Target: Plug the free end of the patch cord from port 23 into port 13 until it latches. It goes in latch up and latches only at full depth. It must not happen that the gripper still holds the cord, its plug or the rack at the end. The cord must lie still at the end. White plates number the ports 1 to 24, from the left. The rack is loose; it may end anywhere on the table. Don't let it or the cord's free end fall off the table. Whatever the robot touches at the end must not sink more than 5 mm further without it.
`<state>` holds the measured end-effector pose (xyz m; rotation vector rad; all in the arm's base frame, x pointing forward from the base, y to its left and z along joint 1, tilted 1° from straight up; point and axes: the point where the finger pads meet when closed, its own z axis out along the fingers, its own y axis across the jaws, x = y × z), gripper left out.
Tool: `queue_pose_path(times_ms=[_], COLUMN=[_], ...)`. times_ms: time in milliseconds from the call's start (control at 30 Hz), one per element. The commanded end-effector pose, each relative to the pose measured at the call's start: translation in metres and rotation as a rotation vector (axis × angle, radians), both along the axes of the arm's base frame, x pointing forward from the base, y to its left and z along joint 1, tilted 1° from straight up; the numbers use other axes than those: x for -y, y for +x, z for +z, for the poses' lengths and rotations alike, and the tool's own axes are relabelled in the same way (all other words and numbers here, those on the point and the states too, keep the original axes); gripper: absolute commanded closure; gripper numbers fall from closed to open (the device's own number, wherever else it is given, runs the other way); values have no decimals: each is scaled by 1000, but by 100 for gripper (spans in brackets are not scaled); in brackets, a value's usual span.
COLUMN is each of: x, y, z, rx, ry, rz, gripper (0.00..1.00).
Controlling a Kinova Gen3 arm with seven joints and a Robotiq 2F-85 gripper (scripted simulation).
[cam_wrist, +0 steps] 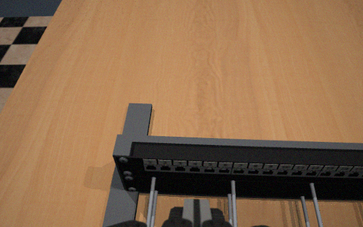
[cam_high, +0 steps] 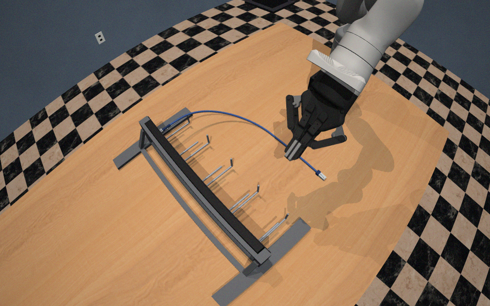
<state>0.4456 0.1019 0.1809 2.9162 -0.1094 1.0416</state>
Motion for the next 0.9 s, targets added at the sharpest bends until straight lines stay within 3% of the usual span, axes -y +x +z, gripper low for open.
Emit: queue_pose_path(times_ms=[0, 867], x=[-2, 18], y=[-2, -4], z=[0, 0], rx=[-4, -2], ry=[2, 5], rz=[4, 1], gripper=[100, 100])
